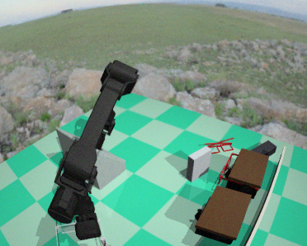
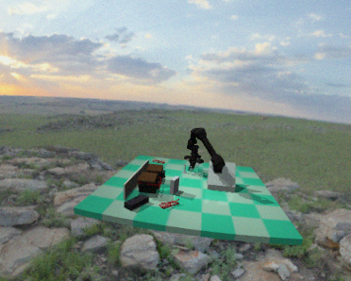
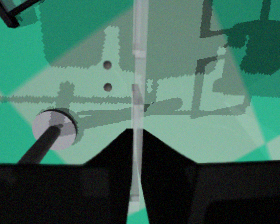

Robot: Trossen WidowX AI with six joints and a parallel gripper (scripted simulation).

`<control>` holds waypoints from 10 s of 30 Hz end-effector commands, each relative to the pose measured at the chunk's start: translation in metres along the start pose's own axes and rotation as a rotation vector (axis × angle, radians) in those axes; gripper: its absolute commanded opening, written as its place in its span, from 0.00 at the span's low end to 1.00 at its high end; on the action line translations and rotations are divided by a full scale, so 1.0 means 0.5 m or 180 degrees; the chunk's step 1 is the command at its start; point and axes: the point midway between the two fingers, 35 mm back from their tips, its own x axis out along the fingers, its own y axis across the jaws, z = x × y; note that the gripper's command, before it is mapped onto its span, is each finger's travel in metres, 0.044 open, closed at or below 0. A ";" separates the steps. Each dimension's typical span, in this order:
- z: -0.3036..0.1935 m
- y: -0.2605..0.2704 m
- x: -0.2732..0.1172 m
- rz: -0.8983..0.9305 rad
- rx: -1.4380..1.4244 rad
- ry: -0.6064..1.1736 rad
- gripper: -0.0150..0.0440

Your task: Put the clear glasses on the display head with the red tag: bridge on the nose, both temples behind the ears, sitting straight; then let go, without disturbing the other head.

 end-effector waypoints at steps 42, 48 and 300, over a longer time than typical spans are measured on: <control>-0.072 -0.003 -0.129 0.0007 -0.0752 -0.0047 0.25; -0.127 -0.010 -0.135 0.0009 -0.1599 -0.0063 0.25; -0.425 -0.152 0.077 0.0002 -0.6710 0.0053 0.49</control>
